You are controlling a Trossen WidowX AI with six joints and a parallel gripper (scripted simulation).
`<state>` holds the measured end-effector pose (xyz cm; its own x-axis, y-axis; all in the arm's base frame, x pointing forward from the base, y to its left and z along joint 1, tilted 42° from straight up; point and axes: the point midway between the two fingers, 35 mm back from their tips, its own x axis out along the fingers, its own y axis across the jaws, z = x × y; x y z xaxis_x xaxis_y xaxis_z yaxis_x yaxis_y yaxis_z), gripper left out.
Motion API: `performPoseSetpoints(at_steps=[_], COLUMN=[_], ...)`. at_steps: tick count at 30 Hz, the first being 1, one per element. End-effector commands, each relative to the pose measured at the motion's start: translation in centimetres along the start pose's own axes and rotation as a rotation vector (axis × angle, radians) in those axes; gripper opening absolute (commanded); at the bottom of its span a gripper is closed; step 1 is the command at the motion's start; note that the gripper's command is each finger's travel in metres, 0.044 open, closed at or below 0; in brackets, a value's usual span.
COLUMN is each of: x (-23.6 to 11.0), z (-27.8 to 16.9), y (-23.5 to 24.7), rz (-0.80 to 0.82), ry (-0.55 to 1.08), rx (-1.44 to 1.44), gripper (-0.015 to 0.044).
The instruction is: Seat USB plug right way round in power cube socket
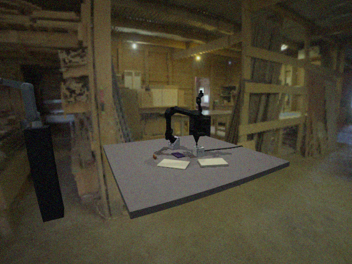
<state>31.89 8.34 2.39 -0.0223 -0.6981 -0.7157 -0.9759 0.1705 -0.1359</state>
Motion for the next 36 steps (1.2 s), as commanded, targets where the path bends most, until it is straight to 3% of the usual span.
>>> performPoseSetpoints(at_steps=[1,36], x=[0.07,0.49], z=[0.02,0.04], y=[-0.07,-0.08], rz=[-0.005,-0.005], ry=[0.002,0.003], rx=[0.003,0.003], gripper=[0.0000,0.0000])
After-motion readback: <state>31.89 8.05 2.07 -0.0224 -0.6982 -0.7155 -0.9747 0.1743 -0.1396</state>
